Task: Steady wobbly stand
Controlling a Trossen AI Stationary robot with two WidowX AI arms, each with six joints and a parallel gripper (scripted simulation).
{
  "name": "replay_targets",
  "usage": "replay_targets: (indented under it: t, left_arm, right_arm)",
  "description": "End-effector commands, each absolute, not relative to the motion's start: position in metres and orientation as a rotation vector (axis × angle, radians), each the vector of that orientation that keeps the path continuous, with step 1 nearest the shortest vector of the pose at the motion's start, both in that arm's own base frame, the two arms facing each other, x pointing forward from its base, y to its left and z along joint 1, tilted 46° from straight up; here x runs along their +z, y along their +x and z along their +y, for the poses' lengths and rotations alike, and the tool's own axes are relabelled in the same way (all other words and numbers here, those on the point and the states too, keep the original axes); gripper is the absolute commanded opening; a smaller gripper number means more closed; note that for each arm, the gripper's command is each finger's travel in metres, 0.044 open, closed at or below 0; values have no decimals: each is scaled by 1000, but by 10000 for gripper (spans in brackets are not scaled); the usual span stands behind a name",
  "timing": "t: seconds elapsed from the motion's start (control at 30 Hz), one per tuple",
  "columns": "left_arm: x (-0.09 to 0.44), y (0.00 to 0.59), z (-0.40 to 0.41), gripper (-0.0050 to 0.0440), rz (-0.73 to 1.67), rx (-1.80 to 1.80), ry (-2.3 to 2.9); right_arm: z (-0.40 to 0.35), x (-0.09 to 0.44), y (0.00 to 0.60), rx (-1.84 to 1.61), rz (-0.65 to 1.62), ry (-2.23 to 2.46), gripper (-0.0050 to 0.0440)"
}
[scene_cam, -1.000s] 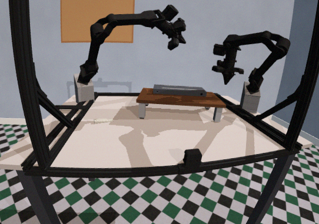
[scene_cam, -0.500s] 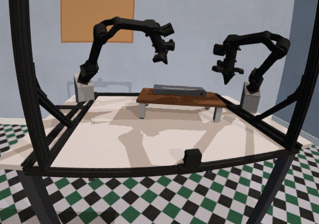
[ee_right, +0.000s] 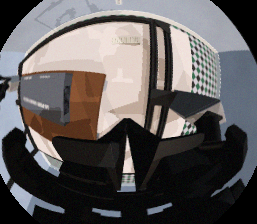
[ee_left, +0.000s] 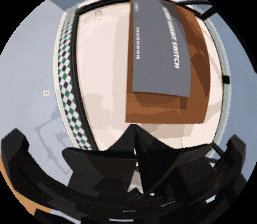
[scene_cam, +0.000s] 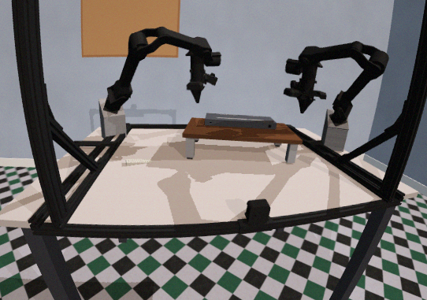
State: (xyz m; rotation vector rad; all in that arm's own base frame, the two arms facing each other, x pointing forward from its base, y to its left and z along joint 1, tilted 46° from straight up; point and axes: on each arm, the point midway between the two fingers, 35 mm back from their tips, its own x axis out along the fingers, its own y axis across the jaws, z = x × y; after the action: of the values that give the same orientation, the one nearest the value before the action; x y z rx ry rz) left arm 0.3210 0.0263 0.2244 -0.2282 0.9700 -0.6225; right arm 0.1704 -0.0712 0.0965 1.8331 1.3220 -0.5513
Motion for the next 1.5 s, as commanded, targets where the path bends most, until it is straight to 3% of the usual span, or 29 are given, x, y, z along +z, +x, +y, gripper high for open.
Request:
replay_targets:
  t: [0.0, 1.47]
  left_arm:
    - [215, 311, 19, 0, 1008, -666, -262]
    - [213, 308, 17, 0, 1018, -675, -274]
  right_arm:
    - [-71, 96, 170, -551, 1322, 1833, 0]
    - [-71, 96, 170, -551, 1322, 1833, 0]
